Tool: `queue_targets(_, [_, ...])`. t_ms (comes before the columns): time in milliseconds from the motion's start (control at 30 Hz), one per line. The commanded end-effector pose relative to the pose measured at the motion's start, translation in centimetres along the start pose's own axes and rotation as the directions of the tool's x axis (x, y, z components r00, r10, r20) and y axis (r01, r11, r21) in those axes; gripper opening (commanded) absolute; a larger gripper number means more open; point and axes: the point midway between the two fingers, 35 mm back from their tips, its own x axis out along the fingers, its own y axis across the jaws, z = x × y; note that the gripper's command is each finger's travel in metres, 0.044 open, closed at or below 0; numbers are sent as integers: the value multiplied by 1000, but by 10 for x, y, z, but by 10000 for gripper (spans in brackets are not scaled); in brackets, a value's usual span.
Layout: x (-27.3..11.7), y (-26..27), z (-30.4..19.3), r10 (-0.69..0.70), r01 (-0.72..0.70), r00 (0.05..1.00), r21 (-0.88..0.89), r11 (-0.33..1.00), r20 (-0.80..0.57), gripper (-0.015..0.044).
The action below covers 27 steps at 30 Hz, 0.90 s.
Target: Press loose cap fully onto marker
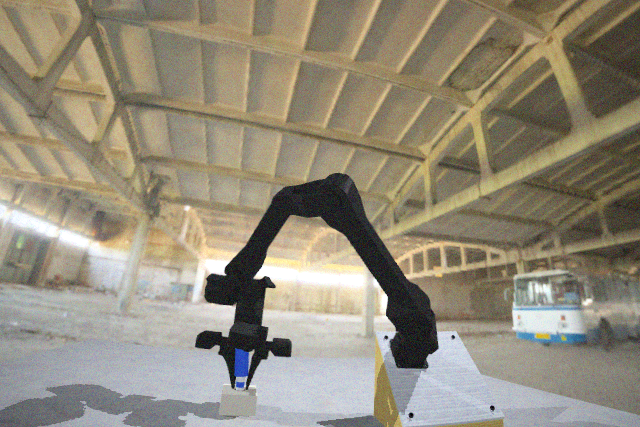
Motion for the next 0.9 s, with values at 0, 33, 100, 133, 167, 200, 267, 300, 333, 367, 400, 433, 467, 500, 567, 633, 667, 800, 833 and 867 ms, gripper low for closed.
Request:
queue_targets(0, [3,2,0,6,-6,1000,5,1000,5,0])
queue_targets(33, [3,2,0,6,-6,1000,5,1000,5,0])
queue_targets(100, [3,2,0,6,-6,1000,5,1000,5,0])
queue_targets(133, [3,2,0,6,-6,1000,5,1000,5,0])
queue_targets(167, [3,2,0,6,-6,1000,5,1000,5,0])
queue_targets(200, [3,2,0,6,-6,1000,5,1000,5,0])
queue_targets(267, [3,2,0,6,-6,1000,5,1000,5,0])
queue_targets(300, [3,2,0,6,-6,1000,5,1000,5,0])
queue_targets(333, [3,2,0,6,-6,1000,5,1000,5,0])
queue_targets(367, [3,2,0,6,-6,1000,5,1000,5,0])
queue_targets(400, [3,2,0,6,-6,1000,5,1000,5,0])
queue_targets(433, [3,2,0,6,-6,1000,5,1000,5,0])
queue_targets(467, [3,2,0,6,-6,1000,5,1000,5,0])
queue_targets(500, [3,2,0,6,-6,1000,5,1000,5,0])
queue_targets(567, [3,2,0,6,-6,1000,5,1000,5,0])
queue_targets(633, [3,2,0,6,-6,1000,5,1000,5,0])
queue_targets(667, [3,2,0,6,-6,1000,5,1000,5,0])
queue_targets(800, [0,0,0,0,0,1000,0,1000,0,26])
queue_targets(833, [0,0,0,0,0,1000,0,1000,0,53])
queue_targets(867, [0,0,0,0,0,1000,0,1000,0,79])
